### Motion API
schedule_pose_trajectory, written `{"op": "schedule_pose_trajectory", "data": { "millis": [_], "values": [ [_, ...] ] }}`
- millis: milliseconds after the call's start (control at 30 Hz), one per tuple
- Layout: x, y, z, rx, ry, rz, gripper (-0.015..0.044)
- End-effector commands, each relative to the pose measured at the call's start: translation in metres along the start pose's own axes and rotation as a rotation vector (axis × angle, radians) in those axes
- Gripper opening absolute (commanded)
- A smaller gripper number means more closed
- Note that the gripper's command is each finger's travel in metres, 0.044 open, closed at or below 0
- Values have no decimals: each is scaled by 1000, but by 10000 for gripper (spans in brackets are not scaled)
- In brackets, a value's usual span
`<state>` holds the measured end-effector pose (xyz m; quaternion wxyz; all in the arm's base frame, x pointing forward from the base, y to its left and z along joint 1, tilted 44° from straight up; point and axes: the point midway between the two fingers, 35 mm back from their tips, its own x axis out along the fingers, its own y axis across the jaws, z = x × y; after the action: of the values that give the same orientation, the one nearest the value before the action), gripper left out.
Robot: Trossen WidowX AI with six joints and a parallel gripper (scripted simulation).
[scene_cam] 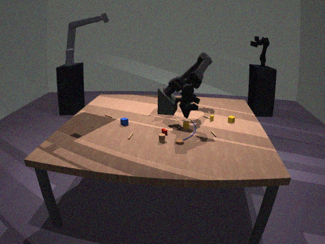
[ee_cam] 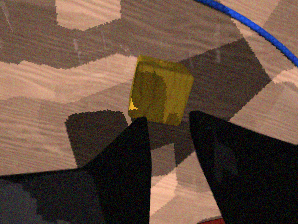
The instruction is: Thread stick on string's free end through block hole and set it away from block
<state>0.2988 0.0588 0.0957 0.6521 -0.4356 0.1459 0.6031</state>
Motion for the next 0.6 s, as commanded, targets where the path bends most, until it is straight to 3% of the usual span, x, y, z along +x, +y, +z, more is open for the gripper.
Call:
{"op": "schedule_pose_trajectory", "data": {
  "millis": [0, 67, 133, 433, 567],
  "values": [
    [0, 0, 0, 0, 0, 0, 184],
    [0, 0, 0, 0, 0, 0, 236],
    [0, 0, 0, 0, 0, 0, 245],
    [0, 0, 0, 0, 0, 0, 8],
    [0, 0, 0, 0, 0, 0, 0]
  ]
}}
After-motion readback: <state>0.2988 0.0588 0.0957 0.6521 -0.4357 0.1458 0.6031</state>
